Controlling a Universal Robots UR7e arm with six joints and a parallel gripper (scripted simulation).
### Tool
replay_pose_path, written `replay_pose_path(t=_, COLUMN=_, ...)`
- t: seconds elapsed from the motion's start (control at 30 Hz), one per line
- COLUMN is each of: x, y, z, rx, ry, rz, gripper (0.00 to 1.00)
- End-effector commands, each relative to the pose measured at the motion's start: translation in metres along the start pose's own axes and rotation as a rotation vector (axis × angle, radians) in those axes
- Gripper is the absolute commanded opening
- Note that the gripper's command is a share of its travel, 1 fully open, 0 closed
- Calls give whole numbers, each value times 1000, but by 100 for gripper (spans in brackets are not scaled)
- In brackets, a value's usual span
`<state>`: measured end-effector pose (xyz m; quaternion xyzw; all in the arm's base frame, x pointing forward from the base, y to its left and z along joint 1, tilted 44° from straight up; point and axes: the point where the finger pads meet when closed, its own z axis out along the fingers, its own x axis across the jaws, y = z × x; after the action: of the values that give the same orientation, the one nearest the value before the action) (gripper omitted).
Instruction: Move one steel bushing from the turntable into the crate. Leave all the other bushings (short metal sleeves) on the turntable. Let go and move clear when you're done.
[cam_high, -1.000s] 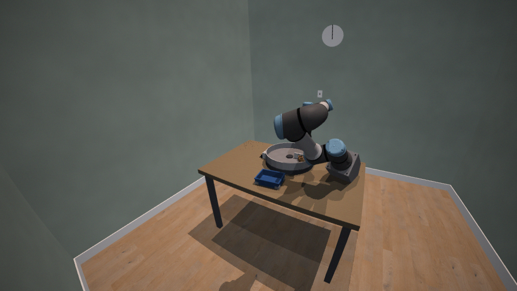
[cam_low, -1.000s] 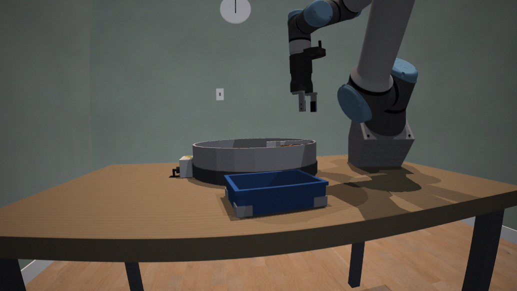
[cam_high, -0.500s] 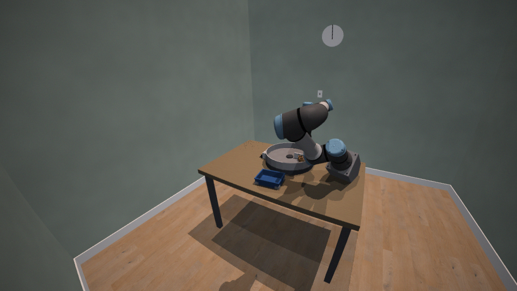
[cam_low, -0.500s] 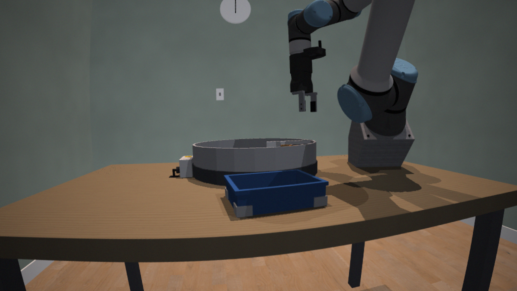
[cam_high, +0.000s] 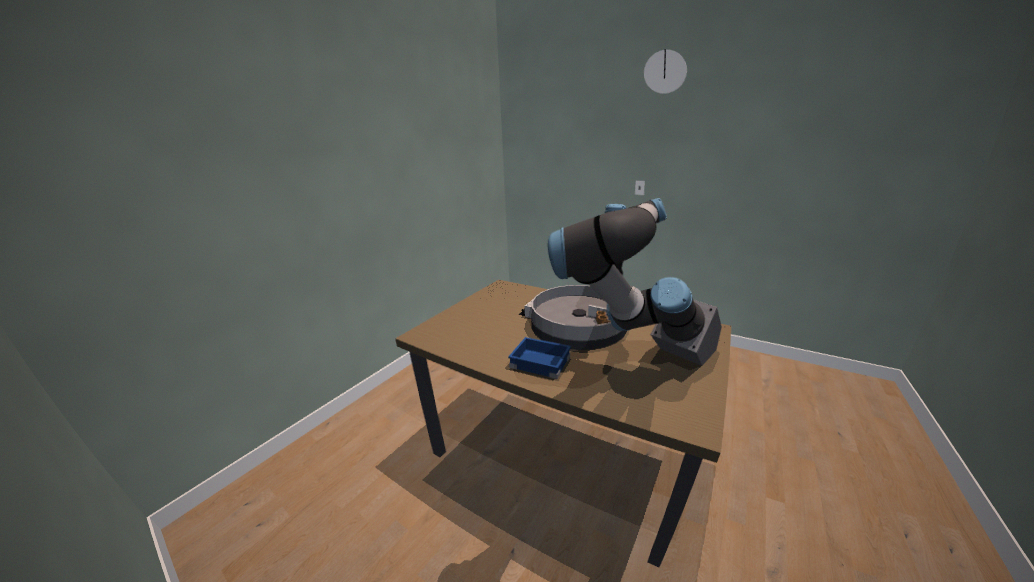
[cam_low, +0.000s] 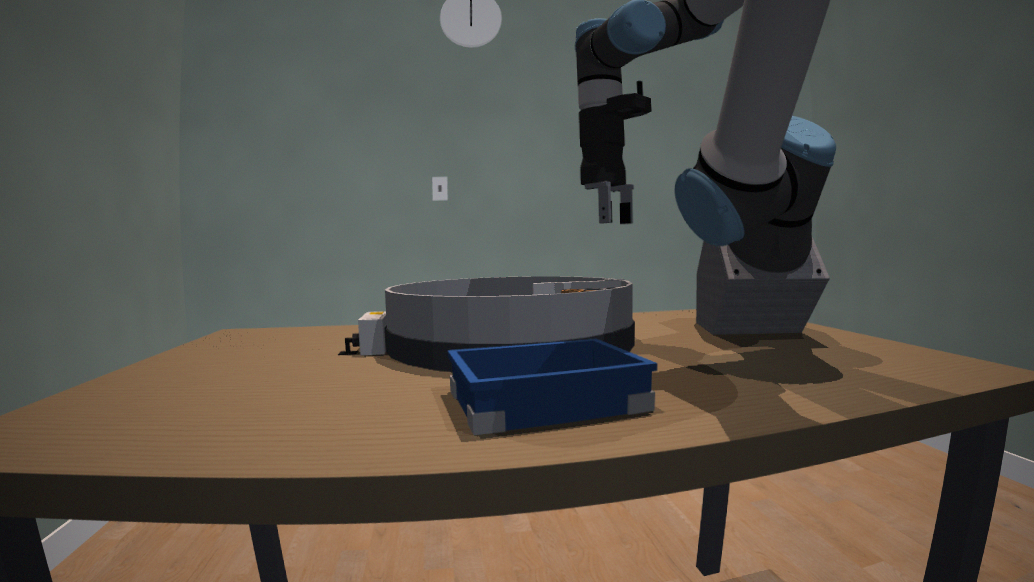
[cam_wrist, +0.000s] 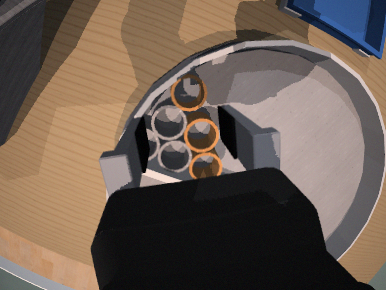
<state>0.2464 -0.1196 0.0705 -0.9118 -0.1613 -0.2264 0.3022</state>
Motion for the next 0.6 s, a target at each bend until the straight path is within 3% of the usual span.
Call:
replay_pose_path(t=0.0, x=8, y=-2, z=18, rx=-1, ry=0, rz=0, gripper=34)
replay_pose_path(t=0.07, x=13, y=-3, z=30, rx=-1, ry=0, rz=0, gripper=34)
replay_pose_path(t=0.47, x=13, y=-3, z=30, rx=-1, ry=0, rz=0, gripper=34)
replay_pose_path(t=0.57, x=20, y=-5, z=46, rx=-3, ry=0, rz=-2, gripper=34)
